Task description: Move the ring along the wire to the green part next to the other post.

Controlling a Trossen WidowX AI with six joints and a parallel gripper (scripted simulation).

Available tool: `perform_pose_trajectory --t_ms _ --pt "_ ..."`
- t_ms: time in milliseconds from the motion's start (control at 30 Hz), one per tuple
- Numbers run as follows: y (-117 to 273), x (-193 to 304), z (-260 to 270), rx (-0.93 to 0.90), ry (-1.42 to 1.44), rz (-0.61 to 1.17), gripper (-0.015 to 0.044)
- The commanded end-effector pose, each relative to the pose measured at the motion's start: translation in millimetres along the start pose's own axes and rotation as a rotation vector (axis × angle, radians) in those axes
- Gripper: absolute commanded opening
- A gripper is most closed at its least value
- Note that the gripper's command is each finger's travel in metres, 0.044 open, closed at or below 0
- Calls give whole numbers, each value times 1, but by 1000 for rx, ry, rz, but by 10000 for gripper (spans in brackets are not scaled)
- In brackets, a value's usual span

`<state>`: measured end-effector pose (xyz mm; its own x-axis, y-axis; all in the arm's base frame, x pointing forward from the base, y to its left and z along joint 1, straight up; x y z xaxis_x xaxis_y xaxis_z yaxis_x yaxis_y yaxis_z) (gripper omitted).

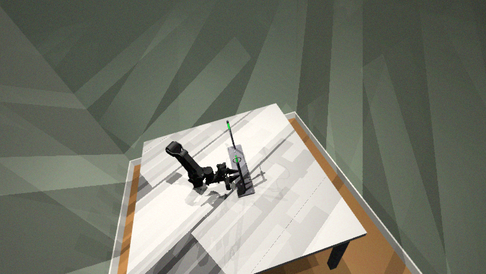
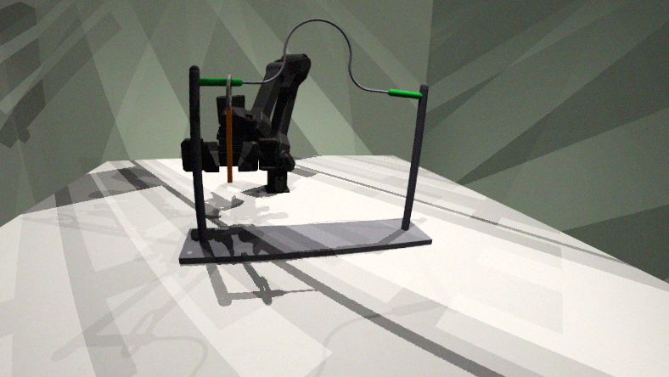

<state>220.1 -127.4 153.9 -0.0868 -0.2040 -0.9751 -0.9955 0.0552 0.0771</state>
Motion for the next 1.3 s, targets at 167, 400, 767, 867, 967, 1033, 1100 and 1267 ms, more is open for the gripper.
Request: perform_pose_trajectory --t_ms 167,400,767,867,967,1033,1100,1267 --pt "-16 0 0 4 -4 -3 160" --pt "-27 1 1 4 -5 -5 160" --pt "-37 2 4 4 -6 -7 160" --pt "-37 2 4 4 -6 -7 160" --pt "-37 2 4 4 -6 -7 160" --pt "-37 2 4 4 -6 -7 160" --pt "-37 2 4 4 -6 -7 160" --pt "-37 2 4 4 -6 -7 160"
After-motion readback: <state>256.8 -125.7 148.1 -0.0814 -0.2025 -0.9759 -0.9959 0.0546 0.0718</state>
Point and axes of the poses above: the point midway between the two fingers, 35 mm back from their tips, its own y axis back along the fingers, its own z axis across the jaws, x = y × z, the point moved 5 cm from there along y, back along the fingers, and after that the axes turned 11 degrees about y, right-handed, at the moved point
